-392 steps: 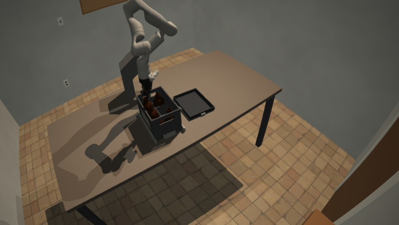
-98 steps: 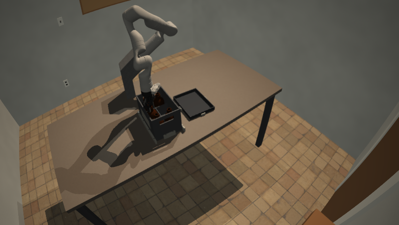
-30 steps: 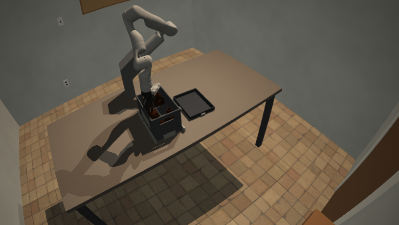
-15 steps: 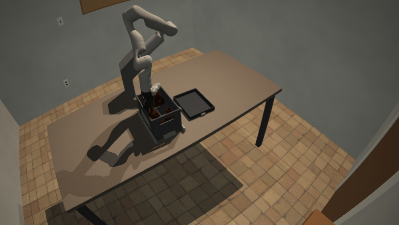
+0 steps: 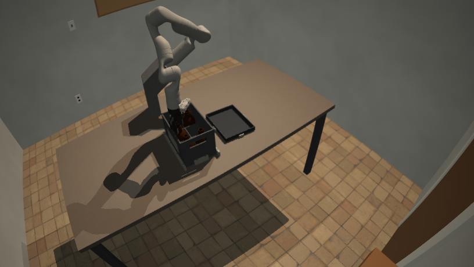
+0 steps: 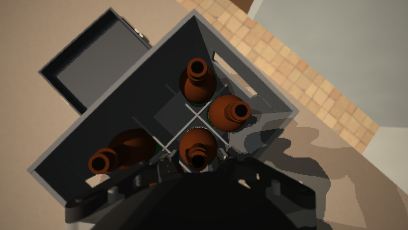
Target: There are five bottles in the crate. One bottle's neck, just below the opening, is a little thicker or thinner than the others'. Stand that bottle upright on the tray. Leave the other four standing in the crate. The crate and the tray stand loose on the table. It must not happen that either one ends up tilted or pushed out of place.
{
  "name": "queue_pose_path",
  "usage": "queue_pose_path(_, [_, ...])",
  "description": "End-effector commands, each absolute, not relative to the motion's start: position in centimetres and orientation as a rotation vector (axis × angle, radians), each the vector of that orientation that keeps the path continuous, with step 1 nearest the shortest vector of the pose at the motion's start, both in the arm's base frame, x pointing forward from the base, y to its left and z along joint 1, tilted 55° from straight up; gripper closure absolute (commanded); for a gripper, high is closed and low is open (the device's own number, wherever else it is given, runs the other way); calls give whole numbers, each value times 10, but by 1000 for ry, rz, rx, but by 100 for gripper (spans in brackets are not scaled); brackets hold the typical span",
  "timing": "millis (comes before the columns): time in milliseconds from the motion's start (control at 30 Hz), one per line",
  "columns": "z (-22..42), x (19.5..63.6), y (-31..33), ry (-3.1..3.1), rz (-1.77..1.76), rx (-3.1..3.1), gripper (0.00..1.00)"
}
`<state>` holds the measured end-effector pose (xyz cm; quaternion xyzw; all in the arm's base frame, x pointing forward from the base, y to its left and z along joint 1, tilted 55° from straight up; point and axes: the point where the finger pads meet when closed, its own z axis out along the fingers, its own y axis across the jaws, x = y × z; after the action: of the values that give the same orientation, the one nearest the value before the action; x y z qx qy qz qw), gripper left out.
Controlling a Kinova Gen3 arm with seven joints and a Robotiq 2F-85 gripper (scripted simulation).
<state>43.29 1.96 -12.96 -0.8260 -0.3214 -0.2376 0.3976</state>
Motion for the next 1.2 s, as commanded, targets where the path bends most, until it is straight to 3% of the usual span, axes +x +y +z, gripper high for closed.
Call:
queue_pose_path(0, [-129,433,18,-813,-603,-2094,36])
queue_pose_path(1167, [-87,423,-41,-813,-603,-2094,36])
